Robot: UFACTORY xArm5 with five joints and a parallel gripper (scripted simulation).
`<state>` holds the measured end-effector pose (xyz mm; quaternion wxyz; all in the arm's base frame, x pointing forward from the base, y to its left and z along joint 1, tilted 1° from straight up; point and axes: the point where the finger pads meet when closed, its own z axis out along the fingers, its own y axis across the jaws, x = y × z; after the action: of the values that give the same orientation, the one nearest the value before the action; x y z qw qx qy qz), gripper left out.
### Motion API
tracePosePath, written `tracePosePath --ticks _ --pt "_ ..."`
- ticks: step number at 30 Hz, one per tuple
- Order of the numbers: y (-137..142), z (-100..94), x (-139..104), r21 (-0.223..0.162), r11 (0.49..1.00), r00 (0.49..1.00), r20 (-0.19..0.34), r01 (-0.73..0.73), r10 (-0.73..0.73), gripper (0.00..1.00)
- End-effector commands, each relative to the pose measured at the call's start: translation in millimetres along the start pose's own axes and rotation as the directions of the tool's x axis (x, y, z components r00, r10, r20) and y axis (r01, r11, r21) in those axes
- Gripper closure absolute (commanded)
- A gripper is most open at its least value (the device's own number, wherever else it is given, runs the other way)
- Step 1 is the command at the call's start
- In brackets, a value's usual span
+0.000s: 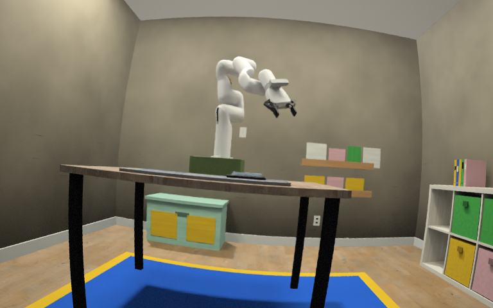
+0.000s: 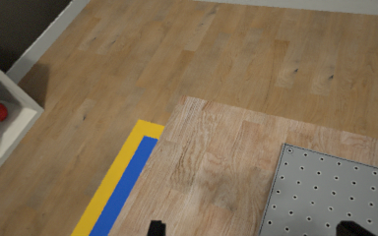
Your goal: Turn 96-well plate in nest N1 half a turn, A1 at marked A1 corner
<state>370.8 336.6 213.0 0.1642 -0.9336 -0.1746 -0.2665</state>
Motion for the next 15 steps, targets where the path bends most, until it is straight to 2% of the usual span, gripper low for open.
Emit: tracePosePath --ticks 1,2,6,9,11,15 --pt "16.6 -0.9 5.9 -0.040 0.999 1.000 0.017 -0.011 0.012 0.00" --pt "21.5 -1.3 6.9 -0.065 0.998 0.999 0.036 -0.020 0.022 0.00" --pt "40.8 -3.1 10.9 -0.065 0.998 0.999 0.036 -0.020 0.022 0.00" --pt "40.8 -3.1 10.9 -0.065 0.998 0.999 0.036 -0.020 0.022 0.00" --pt "50.6 -4.7 12.4 -0.111 0.993 0.996 0.074 -0.039 0.047 0.00" --pt "69.9 -7.9 15.2 -0.111 0.993 0.996 0.074 -0.039 0.047 0.00"
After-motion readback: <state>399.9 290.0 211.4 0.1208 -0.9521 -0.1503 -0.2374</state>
